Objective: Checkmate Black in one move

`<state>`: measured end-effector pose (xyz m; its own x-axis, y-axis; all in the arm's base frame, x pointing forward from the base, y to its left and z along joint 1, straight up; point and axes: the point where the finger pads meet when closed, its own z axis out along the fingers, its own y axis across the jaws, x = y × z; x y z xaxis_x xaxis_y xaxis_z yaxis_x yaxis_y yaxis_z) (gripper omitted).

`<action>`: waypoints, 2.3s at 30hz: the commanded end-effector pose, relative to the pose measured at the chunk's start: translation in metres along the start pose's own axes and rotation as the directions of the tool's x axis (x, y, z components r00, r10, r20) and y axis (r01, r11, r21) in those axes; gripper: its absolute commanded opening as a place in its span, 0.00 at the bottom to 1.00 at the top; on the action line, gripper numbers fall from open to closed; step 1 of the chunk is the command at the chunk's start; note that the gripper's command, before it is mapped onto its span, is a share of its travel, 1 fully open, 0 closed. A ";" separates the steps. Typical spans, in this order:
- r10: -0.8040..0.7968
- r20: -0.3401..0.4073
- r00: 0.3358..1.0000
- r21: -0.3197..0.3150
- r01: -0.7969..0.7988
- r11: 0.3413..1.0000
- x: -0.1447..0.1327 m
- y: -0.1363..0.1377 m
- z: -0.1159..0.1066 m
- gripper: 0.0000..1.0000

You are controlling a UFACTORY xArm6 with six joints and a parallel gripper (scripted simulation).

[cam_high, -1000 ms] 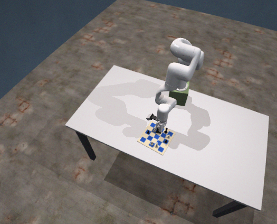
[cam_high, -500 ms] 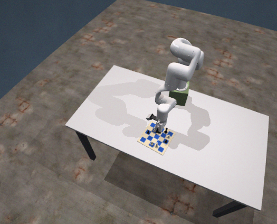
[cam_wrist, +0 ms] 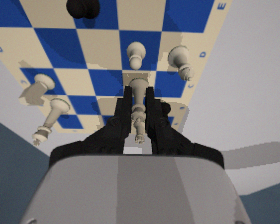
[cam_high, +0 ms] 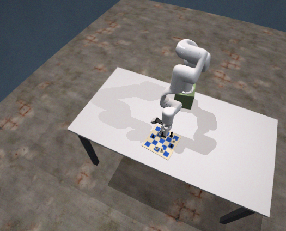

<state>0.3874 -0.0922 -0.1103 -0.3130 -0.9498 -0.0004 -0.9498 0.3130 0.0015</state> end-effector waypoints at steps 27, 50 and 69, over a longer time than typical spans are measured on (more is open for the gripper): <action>0.000 0.000 1.000 0.003 0.000 1.000 0.000 -0.001 0.003 0.00; 0.000 0.000 1.000 0.003 0.000 1.000 0.000 -0.001 0.003 0.00; 0.000 0.000 1.000 0.003 0.000 1.000 0.000 -0.001 0.003 0.25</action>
<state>0.3874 -0.0922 -0.1147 -0.3130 -0.9498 -0.0004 -0.9498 0.3130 0.0015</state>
